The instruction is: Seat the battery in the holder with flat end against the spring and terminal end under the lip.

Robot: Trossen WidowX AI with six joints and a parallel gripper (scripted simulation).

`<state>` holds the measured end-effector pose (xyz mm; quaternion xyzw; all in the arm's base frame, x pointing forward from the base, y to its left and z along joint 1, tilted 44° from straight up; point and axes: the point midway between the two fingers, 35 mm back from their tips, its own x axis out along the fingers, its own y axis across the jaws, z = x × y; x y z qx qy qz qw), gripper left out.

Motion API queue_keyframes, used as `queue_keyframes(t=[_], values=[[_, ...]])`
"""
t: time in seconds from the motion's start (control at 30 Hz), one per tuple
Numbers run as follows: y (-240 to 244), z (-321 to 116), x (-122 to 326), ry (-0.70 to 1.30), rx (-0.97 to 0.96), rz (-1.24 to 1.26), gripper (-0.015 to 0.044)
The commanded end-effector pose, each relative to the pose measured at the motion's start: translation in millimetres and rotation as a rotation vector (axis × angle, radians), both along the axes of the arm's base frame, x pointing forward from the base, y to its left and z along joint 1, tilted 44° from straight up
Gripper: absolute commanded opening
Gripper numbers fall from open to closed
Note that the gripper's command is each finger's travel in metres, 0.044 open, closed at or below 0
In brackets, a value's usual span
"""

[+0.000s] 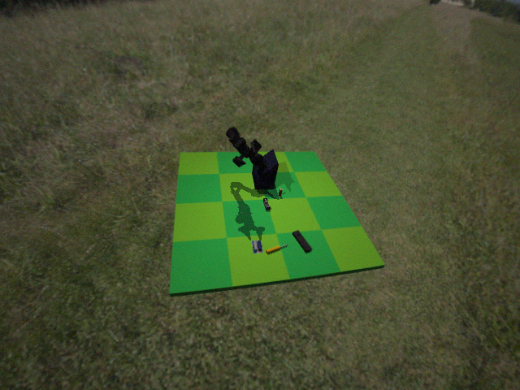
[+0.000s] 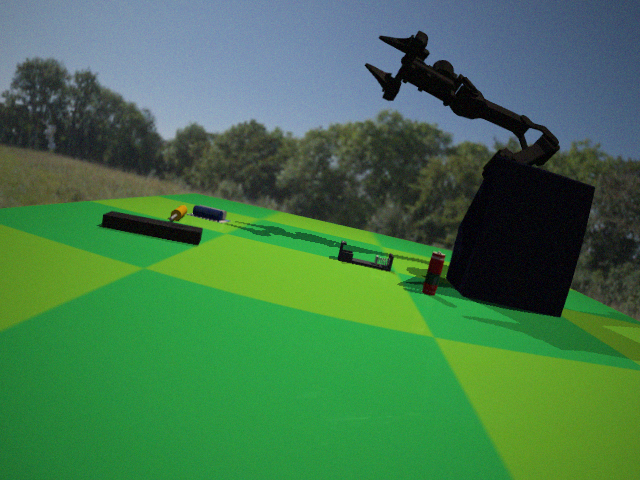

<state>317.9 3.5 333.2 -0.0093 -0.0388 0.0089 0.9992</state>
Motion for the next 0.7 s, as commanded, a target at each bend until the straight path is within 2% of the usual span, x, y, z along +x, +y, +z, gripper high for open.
queue_keyframes(t=[0.0, 0.07, 0.23, 0.47, 0.67], values=[[1, -4, 2, 0.014, 0.006, 0.001, 0.0374], [6, -32, 15, 0.126, 0.050, 0.002, 0.0321], [27, -135, 37, 0.512, 0.156, -0.035, 0.0190], [49, -275, 5, 1.043, 0.157, -0.207, 0.0006], [47, -357, -61, 1.404, -0.010, -0.448, 0.0000]])
